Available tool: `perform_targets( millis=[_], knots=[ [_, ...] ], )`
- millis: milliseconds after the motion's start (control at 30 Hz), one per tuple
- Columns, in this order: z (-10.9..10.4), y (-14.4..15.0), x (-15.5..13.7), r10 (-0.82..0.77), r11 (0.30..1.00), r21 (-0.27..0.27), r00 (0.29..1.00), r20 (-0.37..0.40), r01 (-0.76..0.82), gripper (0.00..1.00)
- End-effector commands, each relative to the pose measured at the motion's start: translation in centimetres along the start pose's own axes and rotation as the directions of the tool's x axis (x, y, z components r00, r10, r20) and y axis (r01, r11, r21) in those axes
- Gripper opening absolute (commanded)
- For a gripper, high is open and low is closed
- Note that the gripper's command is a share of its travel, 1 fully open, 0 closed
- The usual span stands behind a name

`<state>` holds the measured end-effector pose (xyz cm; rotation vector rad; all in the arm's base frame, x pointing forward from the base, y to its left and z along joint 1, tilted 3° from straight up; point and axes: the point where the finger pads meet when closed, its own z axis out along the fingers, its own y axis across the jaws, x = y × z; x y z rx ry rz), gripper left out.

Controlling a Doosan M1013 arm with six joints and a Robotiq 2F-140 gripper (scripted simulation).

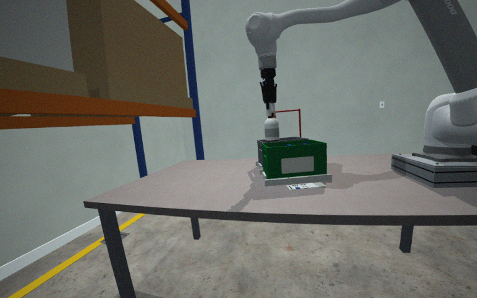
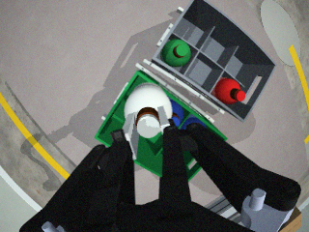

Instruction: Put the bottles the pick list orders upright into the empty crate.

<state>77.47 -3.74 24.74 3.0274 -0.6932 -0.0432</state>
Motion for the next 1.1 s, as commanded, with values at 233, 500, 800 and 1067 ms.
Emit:
perform_targets(
  millis=[233, 500, 800, 1067],
  knots=[
    [-0.02, -1.57, -0.56, 0.0, 1.0, 0.0, 1.0, 0.0, 0.0, 0.0],
    [-0.02, -1.49, -0.52, 0.0, 1.0, 0.0, 1.0, 0.0, 0.0, 0.0],
    [-0.02, -1.42, -0.48, 0.0, 1.0, 0.0, 1.0, 0.0, 0.0, 0.0],
    [-0.02, -1.37, -0.46, 0.0, 1.0, 0.0, 1.0, 0.0, 0.0, 0.0]
  ],
)
